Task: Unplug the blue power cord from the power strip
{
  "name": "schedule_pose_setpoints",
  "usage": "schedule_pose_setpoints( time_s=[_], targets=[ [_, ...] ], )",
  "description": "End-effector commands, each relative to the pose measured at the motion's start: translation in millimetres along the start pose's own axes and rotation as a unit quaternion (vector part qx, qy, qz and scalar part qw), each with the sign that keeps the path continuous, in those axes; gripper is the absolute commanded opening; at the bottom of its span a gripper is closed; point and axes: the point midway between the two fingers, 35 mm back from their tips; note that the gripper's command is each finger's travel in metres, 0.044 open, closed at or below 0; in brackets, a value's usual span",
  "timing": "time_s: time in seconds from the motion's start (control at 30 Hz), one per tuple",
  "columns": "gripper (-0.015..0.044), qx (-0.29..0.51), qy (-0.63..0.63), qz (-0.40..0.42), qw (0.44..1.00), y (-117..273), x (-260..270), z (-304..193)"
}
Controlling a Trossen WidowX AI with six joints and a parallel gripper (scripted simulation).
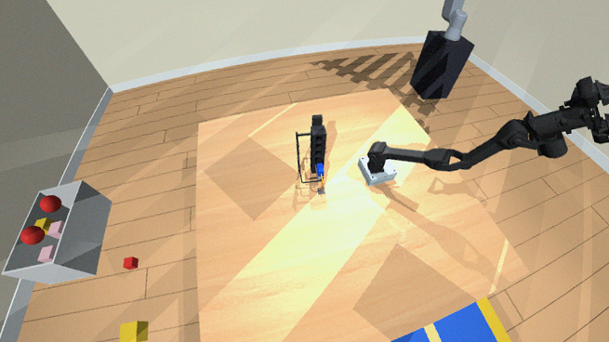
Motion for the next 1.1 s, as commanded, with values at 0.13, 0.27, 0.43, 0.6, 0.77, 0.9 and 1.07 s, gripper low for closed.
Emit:
schedule_pose_setpoints(
  time_s=[0.13,0.27,0.43,0.6,0.77,0.9,1.07],
  targets=[
    [0.0269,0.0,0.047,-0.034,0.998,2.2,-28.7,11.2],
    [0.0164,-0.008,0.089,-0.104,0.991,6.8,-88.4,32.1],
    [0.016,0.0,0.131,-0.198,0.971,23.3,-166.2,49.5],
    [0.016,0.025,0.167,-0.289,0.942,51.0,-241.2,59.6],
    [0.016,0.068,0.186,-0.375,0.906,91.9,-317.1,64.3],
    [0.016,0.111,0.193,-0.433,0.873,130.5,-370.7,60.5],
    [0.016,0.15,0.215,-0.476,0.84,164.4,-400.2,54.5]
  ],
)
Point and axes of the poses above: the point midway between the two fingers, 35 mm back from their tips, its own y axis back along the fingers, its own x axis across the jaws, z = x × y, and after that the axes turned 4 degrees about y, right-handed
